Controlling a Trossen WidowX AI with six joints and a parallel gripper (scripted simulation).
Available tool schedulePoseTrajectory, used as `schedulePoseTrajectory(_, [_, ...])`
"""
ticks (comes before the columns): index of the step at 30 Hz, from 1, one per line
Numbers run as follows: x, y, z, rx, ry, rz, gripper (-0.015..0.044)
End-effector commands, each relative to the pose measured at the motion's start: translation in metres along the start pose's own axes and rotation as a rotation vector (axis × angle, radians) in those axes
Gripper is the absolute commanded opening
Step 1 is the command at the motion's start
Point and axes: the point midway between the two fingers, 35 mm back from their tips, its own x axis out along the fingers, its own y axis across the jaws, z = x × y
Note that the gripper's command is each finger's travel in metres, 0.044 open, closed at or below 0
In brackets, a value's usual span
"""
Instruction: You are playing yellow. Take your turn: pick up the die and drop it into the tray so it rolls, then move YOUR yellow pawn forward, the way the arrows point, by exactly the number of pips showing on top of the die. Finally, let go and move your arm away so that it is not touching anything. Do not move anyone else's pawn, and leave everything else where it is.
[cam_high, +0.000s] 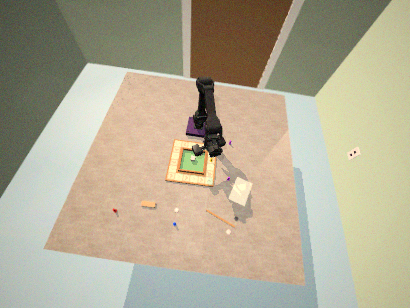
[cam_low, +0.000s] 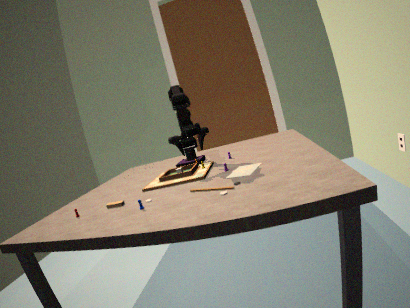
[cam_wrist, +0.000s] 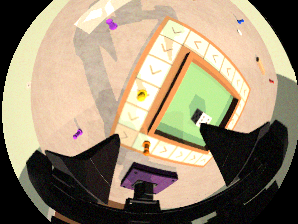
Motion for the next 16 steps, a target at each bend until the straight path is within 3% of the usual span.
schedulePoseTrajectory(1, [-0.031, -0.022, -0.042, 0.241, -0.017, -0.007, 0.044])
schedulePoseTrajectory(6, [-0.06, -0.03, -0.103, 0.563, -0.013, -0.006, 0.044])
schedulePoseTrajectory(16, [-0.055, -0.032, -0.086, 0.481, -0.022, -0.01, 0.044])
